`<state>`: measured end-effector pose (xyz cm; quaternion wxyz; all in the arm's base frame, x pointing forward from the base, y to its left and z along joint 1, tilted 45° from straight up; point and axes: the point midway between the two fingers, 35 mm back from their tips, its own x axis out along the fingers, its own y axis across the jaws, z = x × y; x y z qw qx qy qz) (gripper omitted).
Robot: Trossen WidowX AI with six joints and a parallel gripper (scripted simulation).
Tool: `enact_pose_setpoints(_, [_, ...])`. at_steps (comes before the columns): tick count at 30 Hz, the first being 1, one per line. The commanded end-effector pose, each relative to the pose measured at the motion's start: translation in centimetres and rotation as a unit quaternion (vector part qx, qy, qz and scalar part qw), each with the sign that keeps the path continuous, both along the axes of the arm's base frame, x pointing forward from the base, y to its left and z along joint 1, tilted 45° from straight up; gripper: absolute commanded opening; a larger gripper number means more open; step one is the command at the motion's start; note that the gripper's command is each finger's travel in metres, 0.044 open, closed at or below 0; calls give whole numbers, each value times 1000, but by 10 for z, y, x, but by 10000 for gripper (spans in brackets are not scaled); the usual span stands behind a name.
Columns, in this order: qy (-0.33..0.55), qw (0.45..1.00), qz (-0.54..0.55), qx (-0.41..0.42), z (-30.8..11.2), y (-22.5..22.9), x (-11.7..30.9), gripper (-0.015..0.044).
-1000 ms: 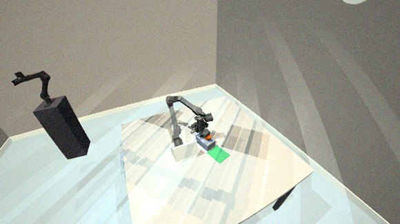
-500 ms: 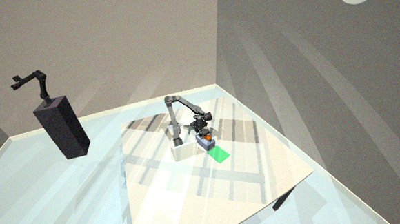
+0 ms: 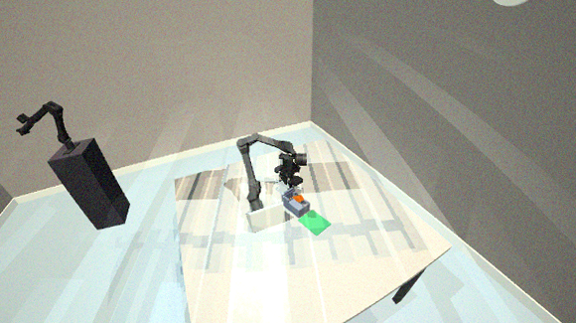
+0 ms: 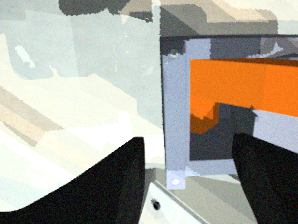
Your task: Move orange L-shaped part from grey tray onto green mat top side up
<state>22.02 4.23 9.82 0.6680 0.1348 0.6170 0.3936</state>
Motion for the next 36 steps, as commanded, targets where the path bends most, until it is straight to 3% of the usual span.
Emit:
enact_pose_setpoints(1, [-2,1000,2,1,15,-17,1,180])
enact_pose_setpoints(33, [1,1000,1,3,12,-14,0,180])
enact_pose_setpoints(36, [35,999,-35,-1,10,-17,3,259])
